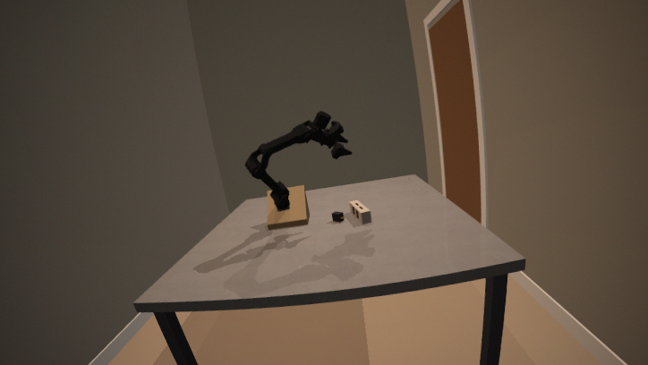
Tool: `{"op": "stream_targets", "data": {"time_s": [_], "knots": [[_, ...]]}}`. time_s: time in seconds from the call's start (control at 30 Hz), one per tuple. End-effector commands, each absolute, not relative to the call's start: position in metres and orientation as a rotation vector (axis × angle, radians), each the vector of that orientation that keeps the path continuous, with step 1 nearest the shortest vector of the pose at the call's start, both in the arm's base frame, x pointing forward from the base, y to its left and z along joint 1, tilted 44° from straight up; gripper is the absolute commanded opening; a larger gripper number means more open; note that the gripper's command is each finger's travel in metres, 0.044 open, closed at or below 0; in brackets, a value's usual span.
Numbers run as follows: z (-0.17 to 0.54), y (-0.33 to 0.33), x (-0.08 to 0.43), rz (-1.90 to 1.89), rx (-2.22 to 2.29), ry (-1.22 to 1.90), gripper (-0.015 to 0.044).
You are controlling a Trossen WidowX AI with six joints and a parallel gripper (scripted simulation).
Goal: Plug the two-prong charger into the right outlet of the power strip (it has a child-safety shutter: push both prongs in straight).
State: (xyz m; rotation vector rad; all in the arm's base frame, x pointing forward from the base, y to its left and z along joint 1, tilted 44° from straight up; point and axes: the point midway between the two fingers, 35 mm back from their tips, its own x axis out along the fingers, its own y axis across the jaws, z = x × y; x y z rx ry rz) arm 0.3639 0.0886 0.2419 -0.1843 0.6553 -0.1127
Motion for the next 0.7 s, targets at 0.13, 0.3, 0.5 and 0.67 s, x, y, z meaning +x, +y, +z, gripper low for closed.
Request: {"op": "stream_targets", "data": {"time_s": [0.13, 0.3, 0.5, 0.67], "knots": [[0.182, 0.043, 0.360, -0.341, -0.091, 0.838, 0.0440], [0.154, 0.021, 0.352, -0.475, -0.037, 0.923, 0.0440], [0.124, -0.007, 0.337, -0.647, 0.021, 1.011, 0.0440], [0.102, -0.033, 0.317, -0.812, 0.063, 1.075, 0.0440]]}}
